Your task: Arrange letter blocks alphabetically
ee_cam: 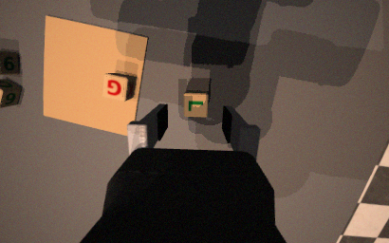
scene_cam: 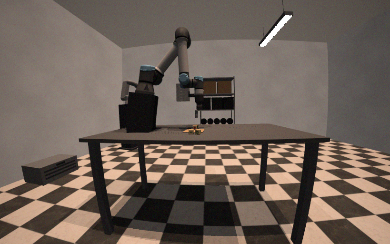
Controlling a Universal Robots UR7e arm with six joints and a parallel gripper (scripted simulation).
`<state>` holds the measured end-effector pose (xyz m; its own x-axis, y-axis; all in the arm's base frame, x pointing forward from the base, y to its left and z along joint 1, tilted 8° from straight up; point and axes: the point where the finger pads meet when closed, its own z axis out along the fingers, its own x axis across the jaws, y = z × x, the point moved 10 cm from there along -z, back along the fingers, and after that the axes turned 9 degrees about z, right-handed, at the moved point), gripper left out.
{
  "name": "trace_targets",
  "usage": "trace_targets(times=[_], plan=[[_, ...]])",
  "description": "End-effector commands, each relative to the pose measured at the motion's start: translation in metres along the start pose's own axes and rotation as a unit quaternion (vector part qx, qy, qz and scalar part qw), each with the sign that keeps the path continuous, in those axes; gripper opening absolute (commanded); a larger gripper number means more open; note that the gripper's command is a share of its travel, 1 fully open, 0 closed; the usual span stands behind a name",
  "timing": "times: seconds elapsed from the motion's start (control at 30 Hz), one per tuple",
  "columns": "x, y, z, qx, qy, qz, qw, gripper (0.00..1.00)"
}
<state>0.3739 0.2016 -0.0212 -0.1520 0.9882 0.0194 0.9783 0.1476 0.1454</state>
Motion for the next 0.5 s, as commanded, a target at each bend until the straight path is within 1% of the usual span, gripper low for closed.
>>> trace_targets(times=[0.0,0.23,0.47], plan=[[-0.0001,0.0004,0.0007,0.000,0.000,0.000,1.000,1.00],[-0.0001,0.0013,0.0027,-0.001,0.000,0.000,1.000,1.00],[0.0000,0.0020,0.0087,-0.001,0.000,0.000,1.000,1.00]])
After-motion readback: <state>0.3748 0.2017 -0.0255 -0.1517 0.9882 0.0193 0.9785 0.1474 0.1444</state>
